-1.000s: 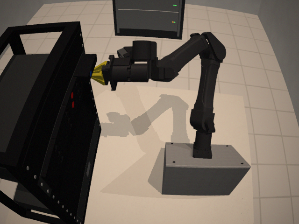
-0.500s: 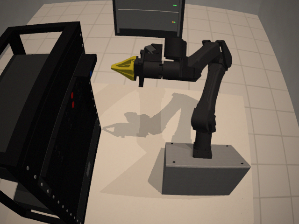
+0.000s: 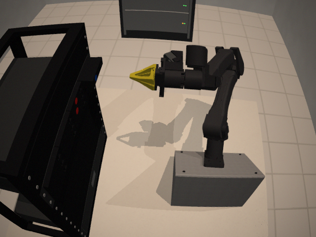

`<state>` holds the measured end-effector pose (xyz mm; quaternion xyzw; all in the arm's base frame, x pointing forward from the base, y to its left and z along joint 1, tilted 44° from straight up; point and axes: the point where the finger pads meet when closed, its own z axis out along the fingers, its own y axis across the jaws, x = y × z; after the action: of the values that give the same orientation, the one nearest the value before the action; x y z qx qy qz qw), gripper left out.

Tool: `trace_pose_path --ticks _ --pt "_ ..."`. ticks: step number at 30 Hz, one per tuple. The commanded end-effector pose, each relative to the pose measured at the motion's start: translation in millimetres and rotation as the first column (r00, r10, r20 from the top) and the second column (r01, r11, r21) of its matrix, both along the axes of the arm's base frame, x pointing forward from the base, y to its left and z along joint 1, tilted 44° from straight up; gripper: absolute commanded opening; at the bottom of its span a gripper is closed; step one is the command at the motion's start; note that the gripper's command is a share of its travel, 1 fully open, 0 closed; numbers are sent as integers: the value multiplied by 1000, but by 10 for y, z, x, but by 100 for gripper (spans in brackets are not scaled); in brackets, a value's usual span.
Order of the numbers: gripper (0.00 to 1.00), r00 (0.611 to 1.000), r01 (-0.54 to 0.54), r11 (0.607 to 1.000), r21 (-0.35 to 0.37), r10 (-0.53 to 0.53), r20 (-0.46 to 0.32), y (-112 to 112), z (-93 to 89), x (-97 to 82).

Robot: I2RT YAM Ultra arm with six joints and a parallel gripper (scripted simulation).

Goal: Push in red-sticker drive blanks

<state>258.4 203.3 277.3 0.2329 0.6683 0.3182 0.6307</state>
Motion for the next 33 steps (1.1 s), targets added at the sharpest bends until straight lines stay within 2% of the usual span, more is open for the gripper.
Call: trace_pose_path --ticks 1,8,14,17,18,21,33 --pt "0 1000 10 1000 -18 -10 0 -68 -28 -161" --pt "0 1000 10 1000 -19 -10 4 -196 -118 -555" --pt "0 1000 10 1000 -19 -10 5 -257 -160 -744" --pt "0 1000 10 1000 -19 -10 5 -262 -163 -759" --pt "0 1000 10 1000 19 -10 7 -249 -34 -769" --pt "0 1000 10 1000 5 -10 6 -259 -87 -781" --pt "0 1000 -1 1000 -1 1 6 -232 -96 -784"
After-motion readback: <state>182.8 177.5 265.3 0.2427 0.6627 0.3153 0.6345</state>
